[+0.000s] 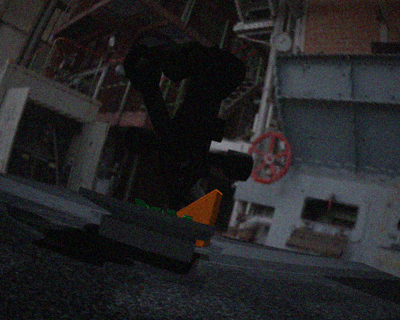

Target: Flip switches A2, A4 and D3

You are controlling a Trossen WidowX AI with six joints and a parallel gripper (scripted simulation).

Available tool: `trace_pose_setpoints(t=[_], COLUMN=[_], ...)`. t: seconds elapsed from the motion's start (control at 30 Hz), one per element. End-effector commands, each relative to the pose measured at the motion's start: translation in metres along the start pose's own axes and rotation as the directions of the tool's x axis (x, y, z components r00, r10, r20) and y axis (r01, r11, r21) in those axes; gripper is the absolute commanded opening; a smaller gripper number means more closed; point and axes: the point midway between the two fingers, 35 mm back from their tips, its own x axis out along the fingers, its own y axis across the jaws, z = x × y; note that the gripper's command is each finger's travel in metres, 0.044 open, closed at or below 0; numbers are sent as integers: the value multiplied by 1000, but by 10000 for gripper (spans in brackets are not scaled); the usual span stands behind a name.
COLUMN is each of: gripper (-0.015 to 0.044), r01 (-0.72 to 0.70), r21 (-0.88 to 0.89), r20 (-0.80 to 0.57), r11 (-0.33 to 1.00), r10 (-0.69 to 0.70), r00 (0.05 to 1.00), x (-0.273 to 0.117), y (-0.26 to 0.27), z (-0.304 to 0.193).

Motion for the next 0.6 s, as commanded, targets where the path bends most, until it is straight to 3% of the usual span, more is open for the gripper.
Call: trace_pose_setpoints(t=[0.0, 0.4, 0.57], gripper=[0, 0, 0], r01=[3, 3, 0], r21=[-2, -2, -3], r20=[-1, -1, 22], r11=[1000, 1000, 1000], r10=[-3, -3, 0], r00=[1000, 1000, 1000], x=[2, 3, -59], y=[0, -1, 0], z=[0, 0, -2])
